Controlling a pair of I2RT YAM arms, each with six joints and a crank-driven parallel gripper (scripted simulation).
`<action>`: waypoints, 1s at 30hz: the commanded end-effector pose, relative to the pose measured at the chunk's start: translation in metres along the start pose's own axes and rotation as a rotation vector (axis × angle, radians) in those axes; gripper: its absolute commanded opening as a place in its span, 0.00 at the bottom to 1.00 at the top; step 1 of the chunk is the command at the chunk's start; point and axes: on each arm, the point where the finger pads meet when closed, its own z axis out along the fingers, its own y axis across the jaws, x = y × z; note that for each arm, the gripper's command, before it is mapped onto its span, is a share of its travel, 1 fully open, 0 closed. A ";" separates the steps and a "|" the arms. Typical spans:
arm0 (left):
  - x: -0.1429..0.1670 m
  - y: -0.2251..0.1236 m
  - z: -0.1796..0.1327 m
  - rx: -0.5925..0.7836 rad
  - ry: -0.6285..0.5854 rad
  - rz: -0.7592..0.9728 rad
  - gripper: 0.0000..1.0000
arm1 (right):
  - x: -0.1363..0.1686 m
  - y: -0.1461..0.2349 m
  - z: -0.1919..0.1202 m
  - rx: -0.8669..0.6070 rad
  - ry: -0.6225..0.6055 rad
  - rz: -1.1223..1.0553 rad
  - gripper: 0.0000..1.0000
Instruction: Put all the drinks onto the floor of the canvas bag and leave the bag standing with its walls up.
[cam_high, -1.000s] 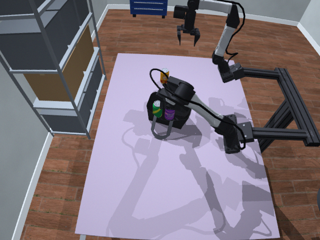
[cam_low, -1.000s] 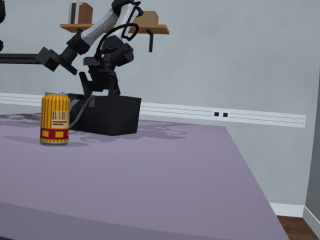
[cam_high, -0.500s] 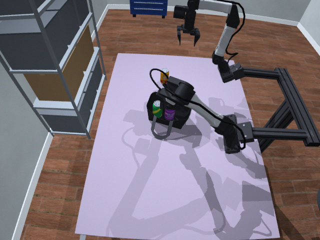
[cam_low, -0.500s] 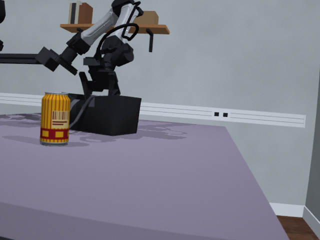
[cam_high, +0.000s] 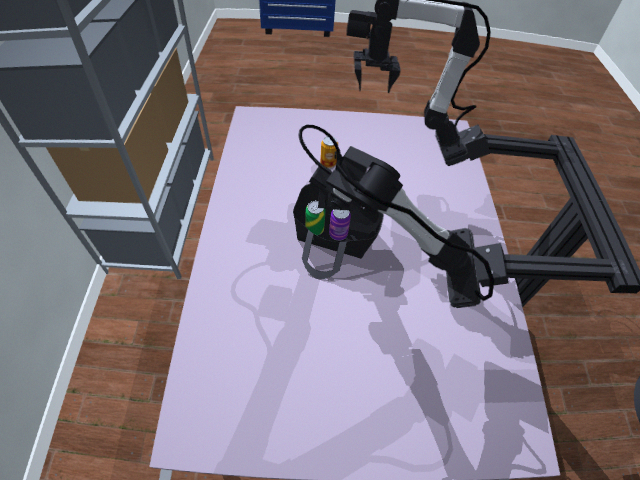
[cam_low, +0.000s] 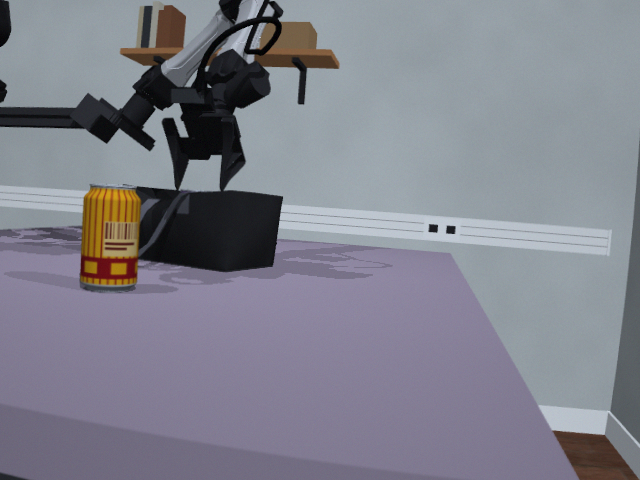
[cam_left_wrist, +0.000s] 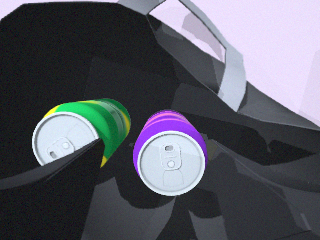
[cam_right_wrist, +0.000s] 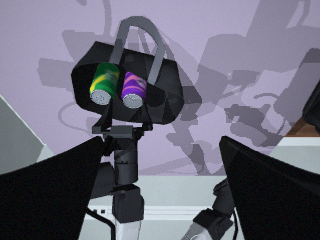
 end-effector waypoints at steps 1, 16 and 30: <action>-0.006 -0.004 -0.014 0.014 0.018 -0.012 0.91 | -0.003 0.004 -0.006 -0.014 -0.009 0.014 1.00; -0.042 0.010 -0.045 -0.021 -0.012 -0.003 0.91 | -0.003 0.004 -0.006 -0.014 -0.009 0.014 1.00; -0.066 0.007 -0.078 -0.009 0.002 -0.013 0.91 | -0.003 0.004 -0.006 -0.014 -0.009 0.014 1.00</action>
